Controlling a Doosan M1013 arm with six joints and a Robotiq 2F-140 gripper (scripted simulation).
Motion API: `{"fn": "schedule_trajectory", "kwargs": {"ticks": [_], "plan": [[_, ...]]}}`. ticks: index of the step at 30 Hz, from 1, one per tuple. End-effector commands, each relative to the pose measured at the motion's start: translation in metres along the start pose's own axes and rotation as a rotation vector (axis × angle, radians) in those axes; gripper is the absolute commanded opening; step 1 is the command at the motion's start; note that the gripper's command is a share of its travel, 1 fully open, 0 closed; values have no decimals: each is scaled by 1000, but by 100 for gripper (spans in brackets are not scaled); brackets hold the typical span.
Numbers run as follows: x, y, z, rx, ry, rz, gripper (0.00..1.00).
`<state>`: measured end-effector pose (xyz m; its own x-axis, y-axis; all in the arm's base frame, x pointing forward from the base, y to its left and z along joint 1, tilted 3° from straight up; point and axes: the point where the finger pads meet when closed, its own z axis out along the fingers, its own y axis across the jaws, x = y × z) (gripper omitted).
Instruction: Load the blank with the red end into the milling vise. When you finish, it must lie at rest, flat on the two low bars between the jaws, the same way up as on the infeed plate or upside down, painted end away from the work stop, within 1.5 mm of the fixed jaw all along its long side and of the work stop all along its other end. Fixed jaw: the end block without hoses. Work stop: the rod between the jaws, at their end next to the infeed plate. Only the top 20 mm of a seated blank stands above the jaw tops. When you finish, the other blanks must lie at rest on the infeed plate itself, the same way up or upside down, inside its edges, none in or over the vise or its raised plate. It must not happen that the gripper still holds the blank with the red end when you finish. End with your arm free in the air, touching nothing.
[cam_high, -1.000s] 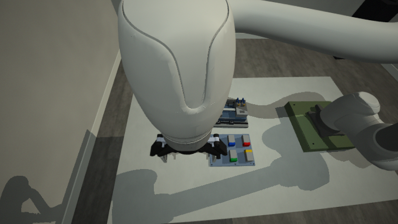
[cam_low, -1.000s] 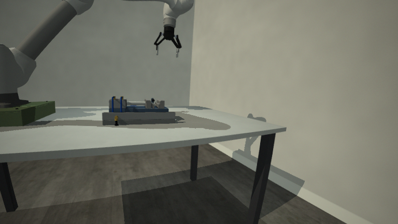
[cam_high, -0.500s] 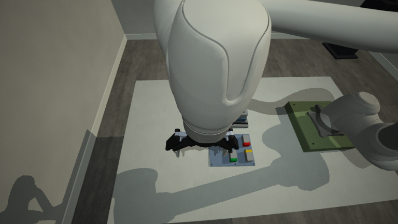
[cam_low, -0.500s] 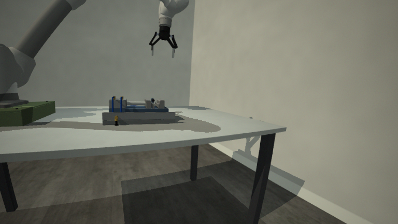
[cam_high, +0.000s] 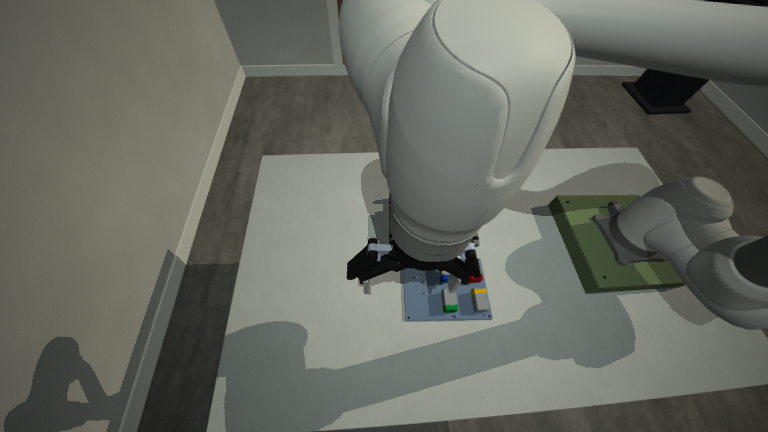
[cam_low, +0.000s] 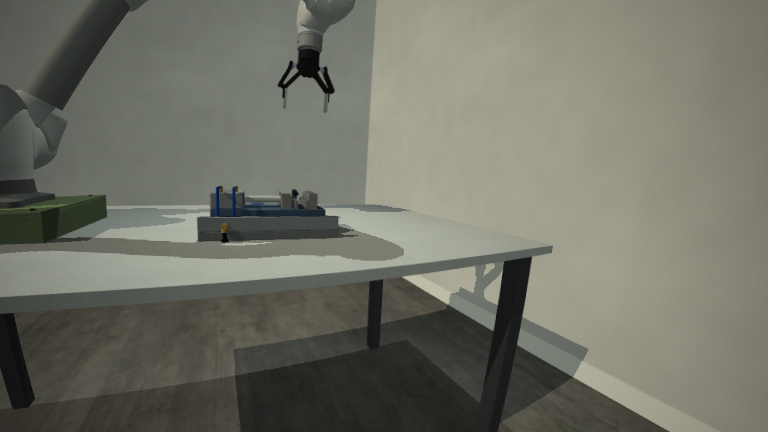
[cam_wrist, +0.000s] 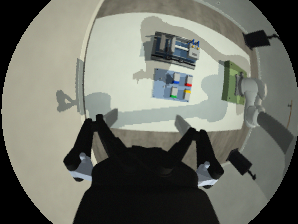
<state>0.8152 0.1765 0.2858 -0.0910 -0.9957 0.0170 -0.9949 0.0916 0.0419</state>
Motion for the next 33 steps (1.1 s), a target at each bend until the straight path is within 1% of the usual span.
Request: {"fn": "schedule_trajectory", "kwargs": {"ticks": [1, 4, 7, 21, 24, 33], "plan": [[4, 8, 2, 1, 0, 0, 100], [8, 16, 4, 1, 0, 0, 100], [9, 19, 5, 0, 0, 0, 100], [30, 59, 17, 1, 0, 0, 100], [31, 61, 18, 0, 0, 0, 100], [44, 87, 25, 0, 0, 0, 100]]}}
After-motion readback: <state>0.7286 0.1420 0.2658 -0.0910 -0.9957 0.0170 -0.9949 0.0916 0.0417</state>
